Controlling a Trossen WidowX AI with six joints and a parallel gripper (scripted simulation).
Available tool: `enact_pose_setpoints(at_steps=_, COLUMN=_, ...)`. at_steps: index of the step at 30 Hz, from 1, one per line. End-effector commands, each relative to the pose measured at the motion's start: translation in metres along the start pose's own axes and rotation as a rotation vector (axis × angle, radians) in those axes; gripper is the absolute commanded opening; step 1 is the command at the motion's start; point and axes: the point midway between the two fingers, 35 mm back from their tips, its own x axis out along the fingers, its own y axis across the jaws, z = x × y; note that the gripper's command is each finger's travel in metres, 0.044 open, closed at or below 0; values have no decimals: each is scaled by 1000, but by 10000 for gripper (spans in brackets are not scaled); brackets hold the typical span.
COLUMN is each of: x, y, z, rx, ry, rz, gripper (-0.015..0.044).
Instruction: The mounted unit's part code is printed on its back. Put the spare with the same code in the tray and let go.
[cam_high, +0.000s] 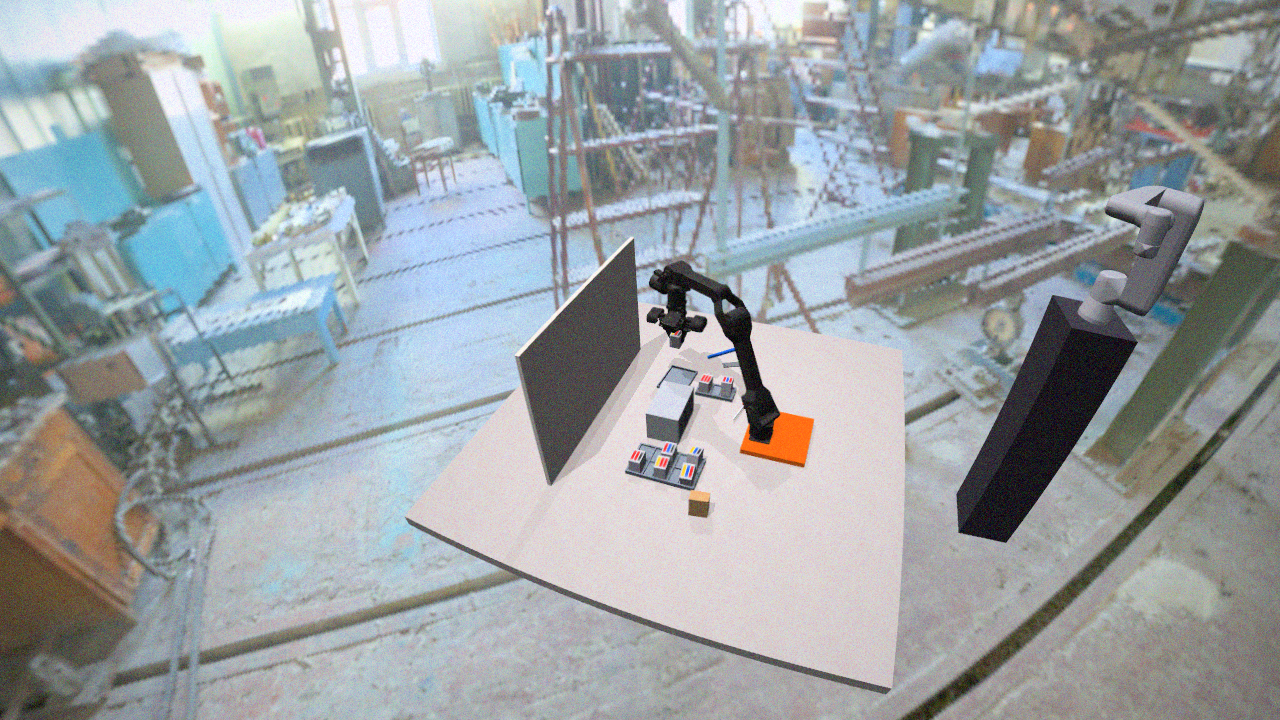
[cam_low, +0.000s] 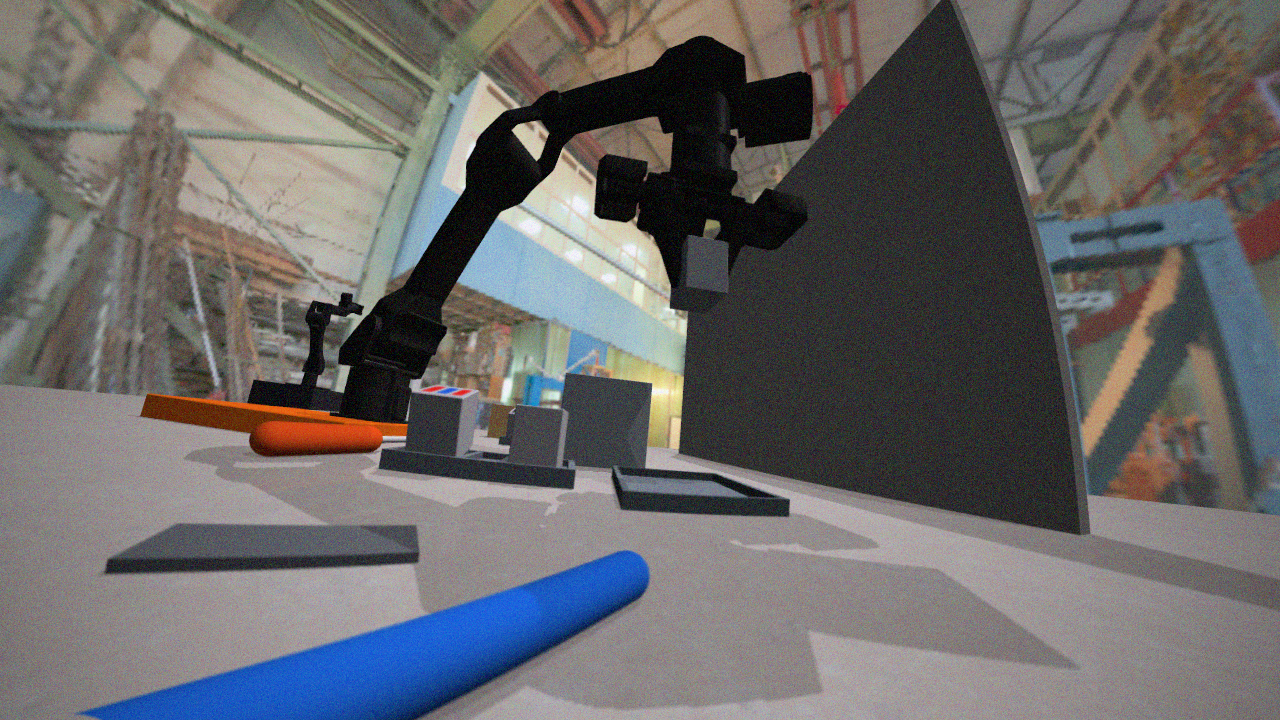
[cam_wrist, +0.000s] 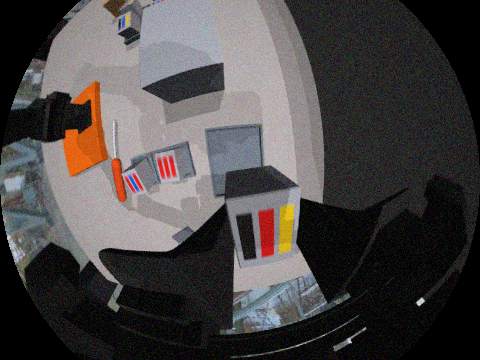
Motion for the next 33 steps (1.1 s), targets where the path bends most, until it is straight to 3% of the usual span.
enact_pose_setpoints(at_steps=1, x=3, y=0, z=0, rx=-4, ry=-3, rz=1, gripper=0)
enact_pose_setpoints(at_steps=33, x=25, y=-4, z=-2, rx=-4, ry=-4, rz=2, gripper=0)
